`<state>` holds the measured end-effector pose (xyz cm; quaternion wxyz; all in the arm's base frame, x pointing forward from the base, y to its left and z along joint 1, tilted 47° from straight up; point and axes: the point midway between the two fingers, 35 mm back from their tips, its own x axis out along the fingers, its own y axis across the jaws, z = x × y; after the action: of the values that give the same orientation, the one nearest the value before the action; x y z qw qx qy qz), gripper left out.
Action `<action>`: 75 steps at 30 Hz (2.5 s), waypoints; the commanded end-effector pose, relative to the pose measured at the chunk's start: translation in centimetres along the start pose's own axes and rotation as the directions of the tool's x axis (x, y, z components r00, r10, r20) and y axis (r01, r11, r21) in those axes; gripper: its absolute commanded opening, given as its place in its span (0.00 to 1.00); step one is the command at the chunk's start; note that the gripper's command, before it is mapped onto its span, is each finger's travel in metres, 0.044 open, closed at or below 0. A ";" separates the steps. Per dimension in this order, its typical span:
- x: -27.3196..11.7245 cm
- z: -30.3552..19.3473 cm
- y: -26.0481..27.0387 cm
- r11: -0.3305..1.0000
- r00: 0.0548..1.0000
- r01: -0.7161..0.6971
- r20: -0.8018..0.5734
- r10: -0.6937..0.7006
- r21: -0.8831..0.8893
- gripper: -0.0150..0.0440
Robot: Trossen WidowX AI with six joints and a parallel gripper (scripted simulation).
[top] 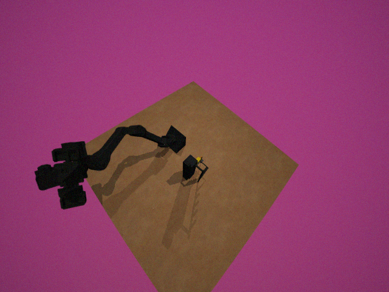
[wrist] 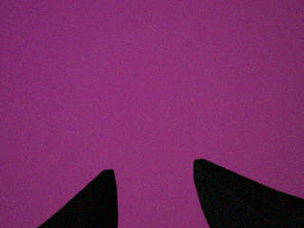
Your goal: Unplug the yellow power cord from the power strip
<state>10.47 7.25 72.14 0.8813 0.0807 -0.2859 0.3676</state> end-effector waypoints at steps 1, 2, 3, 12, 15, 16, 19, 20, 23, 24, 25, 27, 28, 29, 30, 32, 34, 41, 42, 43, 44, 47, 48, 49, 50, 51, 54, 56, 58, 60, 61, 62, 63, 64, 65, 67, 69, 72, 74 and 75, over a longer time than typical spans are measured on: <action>0.1 -0.1 -3.5 0.998 0.998 0.035 0.049 -0.037 0.049 0.53; 0.1 -0.3 -4.6 0.997 0.997 0.046 0.061 -0.050 0.064 0.53; 0.2 -0.5 -5.7 0.995 0.995 0.059 0.072 -0.065 0.080 0.53; 1.3 -5.1 -15.1 0.957 0.971 0.204 0.078 -0.225 0.207 0.53; 1.8 -7.6 -17.6 0.936 0.960 0.259 0.045 -0.278 0.239 0.53; 2.0 -8.5 -18.4 0.928 0.955 0.278 0.031 -0.295 0.247 0.53; 2.5 -11.6 -20.6 0.904 0.939 0.335 -0.022 -0.342 0.266 0.53; 2.7 -12.7 -21.2 0.895 0.933 0.354 -0.042 -0.357 0.270 0.53; 3.3 -16.6 -22.9 0.864 0.910 0.414 -0.116 -0.398 0.286 0.53; 3.5 -18.1 -23.4 0.853 0.901 0.435 -0.145 -0.410 0.289 0.53; 3.7 -19.7 -23.7 0.842 0.890 0.455 -0.175 -0.421 0.290 0.53; 4.1 -22.8 -24.3 0.821 0.866 0.494 -0.240 -0.438 0.286 0.53; 4.3 -24.5 -24.5 0.812 0.853 0.512 -0.275 -0.444 0.280 0.53; 4.4 -26.1 -24.5 0.803 0.839 0.530 -0.310 -0.448 0.272 0.53; 4.5 -27.8 -24.5 0.795 0.823 0.546 -0.345 -0.451 0.262 0.53; 4.6 -31.2 -24.3 0.783 0.788 0.575 -0.418 -0.452 0.236 0.53; 4.6 -34.5 -23.9 0.777 0.747 0.597 -0.491 -0.448 0.200 0.53; 3.3 -45.3 -20.9 0.804 0.561 0.595 -0.724 -0.402 0.015 0.53; 3.0 -46.9 -20.3 0.813 0.527 0.582 -0.755 -0.391 -0.015 0.53; 2.5 -48.4 -19.5 0.825 0.489 0.564 -0.786 -0.379 -0.047 0.53; 2.1 -50.0 -18.7 0.837 0.450 0.542 -0.815 -0.366 -0.077 0.53; 0.3 -54.2 -16.0 0.879 0.324 0.450 -0.887 -0.328 -0.161 0.53; -0.3 -55.5 -15.1 0.893 0.280 0.411 -0.907 -0.316 -0.185 0.53; -1.0 -56.7 -14.2 0.907 0.235 0.368 -0.923 -0.305 -0.206 0.53; -1.8 -57.9 -13.2 0.920 0.189 0.321 -0.937 -0.294 -0.224 0.53; -2.6 -59.0 -12.2 0.933 0.143 0.271 -0.948 -0.284 -0.239 0.53; -5.1 -61.8 -9.3 0.960 0.001 0.100 -0.965 -0.263 -0.261 0.53; -7.0 -63.3 -7.3 0.966 -0.093 -0.025 -0.962 -0.257 -0.256 0.53; -8.9 -64.5 -5.5 0.960 -0.183 -0.155 -0.948 -0.259 -0.232 0.53; -10.7 -65.4 -4.0 0.942 -0.260 -0.270 -0.928 -0.268 -0.196 0.53; -11.3 -65.6 -3.4 0.933 -0.286 -0.312 -0.918 -0.273 -0.180 0.53; -12.0 -65.8 -3.0 0.923 -0.315 -0.350 -0.907 -0.279 -0.163 0.53; -12.9 -66.1 -2.6 0.909 -0.349 -0.393 -0.892 -0.288 -0.140 0.53; -13.7 -66.2 -2.3 0.895 -0.382 -0.431 -0.875 -0.297 -0.116 0.53; -14.8 -66.3 -1.9 0.876 -0.422 -0.474 -0.852 -0.310 -0.085 0.53; -17.0 -66.4 -1.6 0.836 -0.506 -0.548 -0.792 -0.342 -0.011 0.53; -19.6 -66.1 -1.5 0.784 -0.597 -0.613 -0.704 -0.385 0.092 0.53; -23.1 -65.0 -1.5 0.685 -0.702 -0.671 -0.541 -0.463 0.285 0.53; -25.0 -63.8 -1.7 0.603 -0.744 -0.668 -0.414 -0.525 0.436 0.53; -25.4 -63.5 -1.8 0.581 -0.750 -0.661 -0.381 -0.541 0.476 0.53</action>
<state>26.69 14.56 5.78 0.3461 -0.6734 0.5928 0.2745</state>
